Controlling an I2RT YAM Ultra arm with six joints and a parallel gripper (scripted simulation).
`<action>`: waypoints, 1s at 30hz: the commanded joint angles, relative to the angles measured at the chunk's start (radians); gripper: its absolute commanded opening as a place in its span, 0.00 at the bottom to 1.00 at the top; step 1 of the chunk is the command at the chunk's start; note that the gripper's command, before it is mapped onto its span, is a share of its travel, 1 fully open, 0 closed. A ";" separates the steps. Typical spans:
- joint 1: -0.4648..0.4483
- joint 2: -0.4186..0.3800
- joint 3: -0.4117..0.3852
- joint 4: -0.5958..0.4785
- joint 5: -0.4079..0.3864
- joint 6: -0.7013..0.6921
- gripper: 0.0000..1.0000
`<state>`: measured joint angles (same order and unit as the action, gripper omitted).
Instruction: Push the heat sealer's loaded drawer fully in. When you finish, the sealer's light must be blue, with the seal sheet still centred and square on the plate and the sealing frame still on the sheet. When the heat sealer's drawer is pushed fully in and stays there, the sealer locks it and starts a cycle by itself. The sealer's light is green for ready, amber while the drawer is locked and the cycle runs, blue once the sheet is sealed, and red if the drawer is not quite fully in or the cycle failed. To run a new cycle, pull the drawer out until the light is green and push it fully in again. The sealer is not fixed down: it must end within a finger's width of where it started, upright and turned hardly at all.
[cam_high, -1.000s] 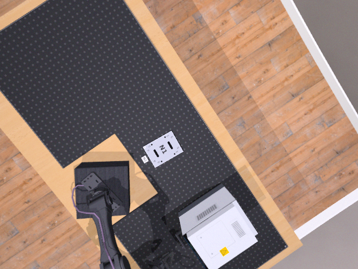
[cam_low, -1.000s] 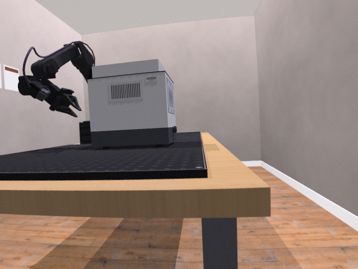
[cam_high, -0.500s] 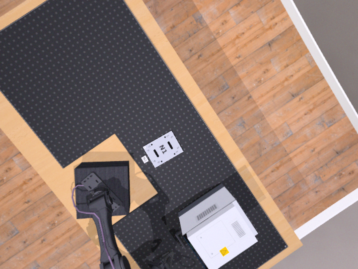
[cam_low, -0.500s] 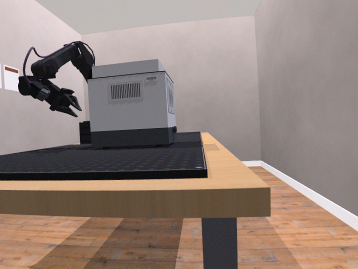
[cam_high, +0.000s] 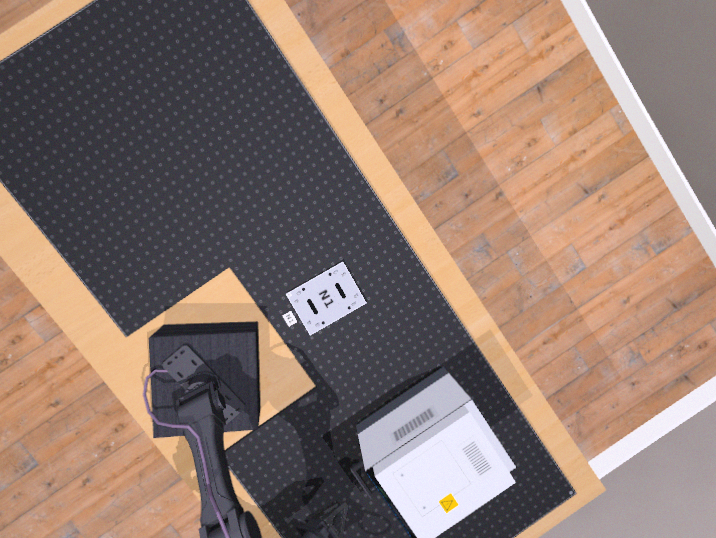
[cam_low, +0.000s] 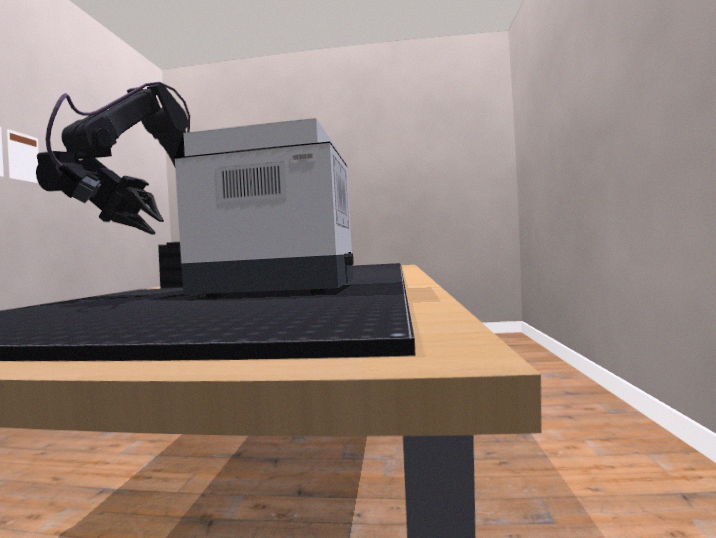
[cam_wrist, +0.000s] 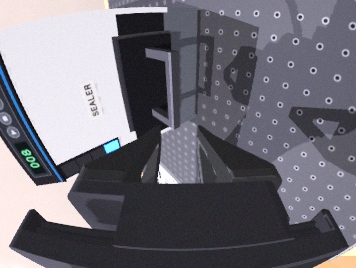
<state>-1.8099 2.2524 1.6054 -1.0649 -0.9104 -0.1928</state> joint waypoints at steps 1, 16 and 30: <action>-0.007 -0.036 0.035 -0.014 -0.019 -0.011 0.30; -0.042 -0.040 0.067 -0.081 -0.014 -0.054 0.30; -0.132 0.018 0.216 -0.316 0.018 -0.191 0.30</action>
<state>-1.9251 2.2562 1.7699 -1.3010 -0.8974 -0.3351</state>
